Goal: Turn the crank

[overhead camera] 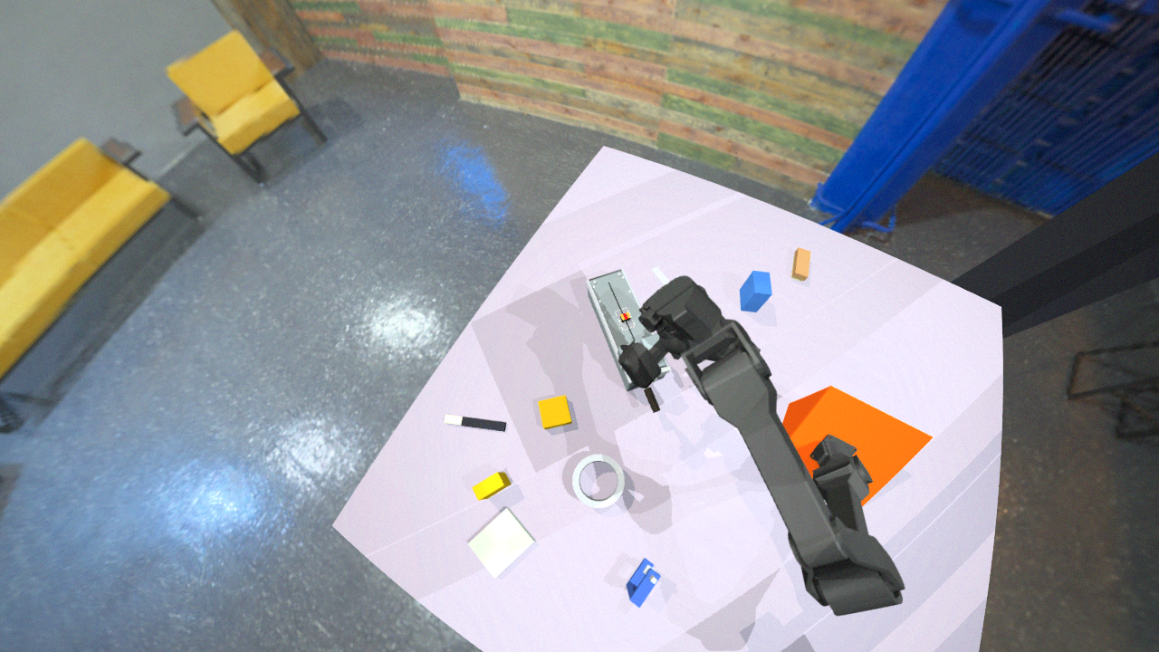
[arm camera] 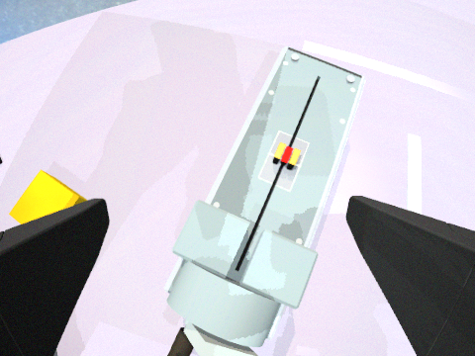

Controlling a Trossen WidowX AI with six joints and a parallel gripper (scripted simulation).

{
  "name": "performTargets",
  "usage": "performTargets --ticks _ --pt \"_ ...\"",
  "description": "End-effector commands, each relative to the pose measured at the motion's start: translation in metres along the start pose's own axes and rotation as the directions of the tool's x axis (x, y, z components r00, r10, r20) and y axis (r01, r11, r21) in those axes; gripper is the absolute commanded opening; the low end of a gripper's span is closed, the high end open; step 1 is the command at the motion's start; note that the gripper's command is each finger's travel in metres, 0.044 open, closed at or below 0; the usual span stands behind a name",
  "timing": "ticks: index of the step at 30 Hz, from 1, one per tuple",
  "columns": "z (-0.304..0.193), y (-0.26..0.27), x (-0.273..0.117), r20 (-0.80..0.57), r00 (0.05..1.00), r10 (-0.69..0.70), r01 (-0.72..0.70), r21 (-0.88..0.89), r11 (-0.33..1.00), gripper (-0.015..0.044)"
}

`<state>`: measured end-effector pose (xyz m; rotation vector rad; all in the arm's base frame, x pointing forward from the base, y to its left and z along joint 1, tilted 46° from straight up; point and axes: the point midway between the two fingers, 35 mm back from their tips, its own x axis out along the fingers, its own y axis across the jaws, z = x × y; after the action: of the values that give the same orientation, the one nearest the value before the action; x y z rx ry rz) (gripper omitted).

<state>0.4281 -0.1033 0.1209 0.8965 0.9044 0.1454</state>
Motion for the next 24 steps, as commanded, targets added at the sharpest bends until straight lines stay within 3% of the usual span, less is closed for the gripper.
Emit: performTargets --ticks 1,24 --pt "-0.013 0.015 -0.01 0.0 0.998 -0.055 0.055 0.051 0.997 0.044" --pt "-0.102 0.075 -0.08 0.048 0.94 -0.336 0.305 0.315 0.898 0.044"
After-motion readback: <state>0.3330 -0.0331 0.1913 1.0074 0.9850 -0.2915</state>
